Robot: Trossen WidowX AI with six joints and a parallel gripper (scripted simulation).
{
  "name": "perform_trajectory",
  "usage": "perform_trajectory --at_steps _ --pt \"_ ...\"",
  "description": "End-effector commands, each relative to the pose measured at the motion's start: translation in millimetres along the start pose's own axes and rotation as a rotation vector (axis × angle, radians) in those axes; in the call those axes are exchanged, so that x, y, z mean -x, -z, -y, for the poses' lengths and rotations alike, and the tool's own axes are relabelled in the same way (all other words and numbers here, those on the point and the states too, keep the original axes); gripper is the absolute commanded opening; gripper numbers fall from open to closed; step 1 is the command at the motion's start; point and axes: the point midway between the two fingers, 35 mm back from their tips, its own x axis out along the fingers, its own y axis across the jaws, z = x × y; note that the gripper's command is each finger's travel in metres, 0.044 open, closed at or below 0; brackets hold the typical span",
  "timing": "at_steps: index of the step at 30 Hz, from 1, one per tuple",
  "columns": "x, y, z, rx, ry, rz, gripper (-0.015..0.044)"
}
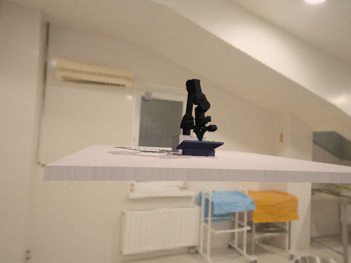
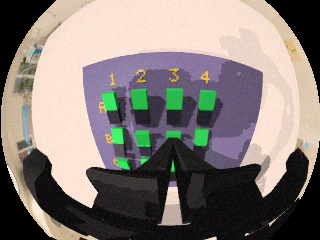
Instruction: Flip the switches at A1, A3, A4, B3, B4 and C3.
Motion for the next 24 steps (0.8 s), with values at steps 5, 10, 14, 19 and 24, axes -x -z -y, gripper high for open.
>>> perform_trajectory --at_steps 5,10,14,19,24 --pt "-1.4 0.0 0.5 -0.004 0.003 0.000 0.0000" --pt "-2.0 0.0 0.5 -0.004 0.003 0.001 0.0000" --pt "-2.6 0.0 0.5 -0.004 0.003 0.001 0.0000" --pt "-3.2 0.0 0.5 -0.004 0.003 0.001 0.0000" --pt "-3.9 -0.1 0.5 -0.004 0.003 0.001 0.0000"
